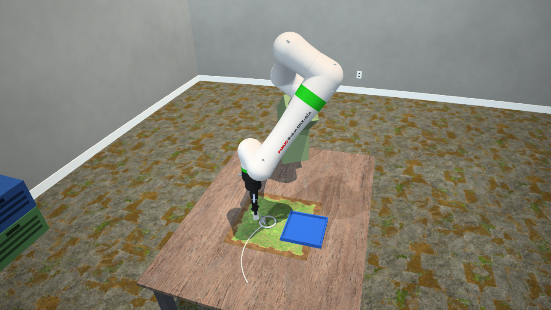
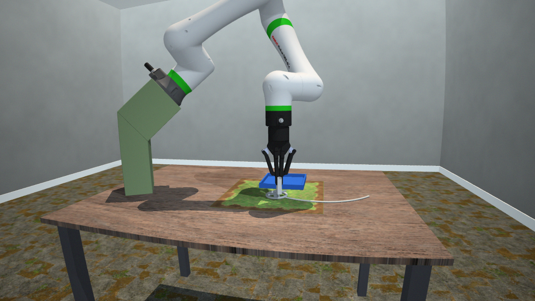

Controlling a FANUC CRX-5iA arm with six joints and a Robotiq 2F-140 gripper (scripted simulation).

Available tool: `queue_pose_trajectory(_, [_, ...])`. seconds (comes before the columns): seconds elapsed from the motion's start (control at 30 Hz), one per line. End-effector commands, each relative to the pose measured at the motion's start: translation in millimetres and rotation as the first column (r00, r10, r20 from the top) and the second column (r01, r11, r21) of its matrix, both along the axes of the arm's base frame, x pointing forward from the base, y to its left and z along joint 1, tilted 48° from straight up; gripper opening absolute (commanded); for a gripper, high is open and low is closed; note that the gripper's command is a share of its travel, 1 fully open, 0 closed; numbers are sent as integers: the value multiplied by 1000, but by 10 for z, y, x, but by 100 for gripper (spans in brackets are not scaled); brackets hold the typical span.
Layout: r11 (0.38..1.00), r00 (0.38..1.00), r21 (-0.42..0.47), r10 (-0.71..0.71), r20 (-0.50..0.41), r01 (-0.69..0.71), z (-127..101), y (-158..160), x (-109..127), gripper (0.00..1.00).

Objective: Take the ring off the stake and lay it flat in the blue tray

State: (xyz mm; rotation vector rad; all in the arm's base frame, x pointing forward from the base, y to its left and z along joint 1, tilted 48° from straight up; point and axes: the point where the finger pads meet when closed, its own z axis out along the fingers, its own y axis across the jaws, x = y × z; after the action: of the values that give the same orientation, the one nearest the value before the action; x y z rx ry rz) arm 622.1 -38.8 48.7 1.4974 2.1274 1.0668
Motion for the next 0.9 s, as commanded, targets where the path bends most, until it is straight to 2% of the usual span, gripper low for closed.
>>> queue_pose_trajectory(0.0, [1000, 1000, -1, -1, 1, 1, 80, -50, -66, 10])
queue_pose_trajectory(0.3, [1000, 1000, -1, -1, 1, 1, 269, -159, -247, 10])
queue_pose_trajectory(0.87, [1000, 1000, -1, -1, 1, 1, 285, -169, -263, 10])
